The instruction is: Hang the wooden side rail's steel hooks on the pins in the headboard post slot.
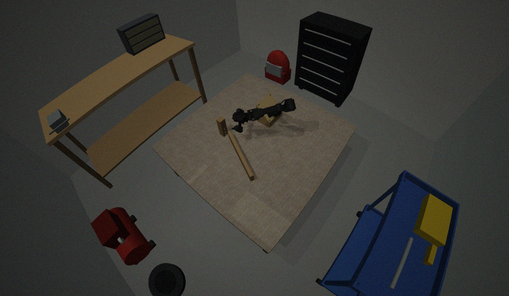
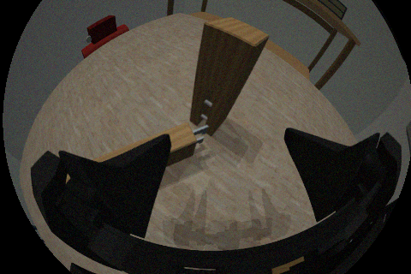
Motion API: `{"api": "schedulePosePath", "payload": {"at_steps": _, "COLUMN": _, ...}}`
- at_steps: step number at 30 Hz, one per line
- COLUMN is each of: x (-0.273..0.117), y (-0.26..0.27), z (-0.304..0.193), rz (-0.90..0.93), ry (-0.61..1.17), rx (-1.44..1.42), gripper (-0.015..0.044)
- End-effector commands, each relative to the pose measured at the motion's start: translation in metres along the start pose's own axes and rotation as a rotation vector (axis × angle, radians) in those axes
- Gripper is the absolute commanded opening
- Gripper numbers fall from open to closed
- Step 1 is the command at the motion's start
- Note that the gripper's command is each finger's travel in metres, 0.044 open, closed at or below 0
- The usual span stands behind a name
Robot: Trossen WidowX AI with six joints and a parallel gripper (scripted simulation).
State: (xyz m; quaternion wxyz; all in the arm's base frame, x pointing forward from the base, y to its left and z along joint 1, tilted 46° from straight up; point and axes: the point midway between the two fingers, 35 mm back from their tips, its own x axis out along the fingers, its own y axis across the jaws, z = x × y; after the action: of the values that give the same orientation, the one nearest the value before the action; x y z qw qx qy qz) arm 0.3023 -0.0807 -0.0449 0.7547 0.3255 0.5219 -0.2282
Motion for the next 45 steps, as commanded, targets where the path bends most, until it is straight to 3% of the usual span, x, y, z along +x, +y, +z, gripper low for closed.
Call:
{"api": "schedulePosePath", "payload": {"at_steps": 1, "x": 0.006, "y": 0.014, "z": 0.008, "rz": 0.033, "ry": 0.108, "rx": -0.267, "gripper": 0.044}}
{"api": "schedulePosePath", "payload": {"at_steps": 13, "x": 0.01, "y": 0.052, "z": 0.024, "rz": 0.415, "ry": 0.405, "rx": -1.184, "gripper": 0.044}}
{"api": "schedulePosePath", "payload": {"at_steps": 24, "x": -0.007, "y": 0.081, "z": 0.041, "rz": 0.954, "ry": 0.315, "rx": -1.756, "gripper": 0.044}}
{"api": "schedulePosePath", "payload": {"at_steps": 41, "x": -0.008, "y": 0.082, "z": 0.042, "rz": 0.992, "ry": 0.291, "rx": -1.796, "gripper": 0.044}}
{"api": "schedulePosePath", "payload": {"at_steps": 45, "x": 0.009, "y": 0.089, "z": 0.022, "rz": 0.993, "ry": 0.29, "rx": -1.796, "gripper": 0.044}}
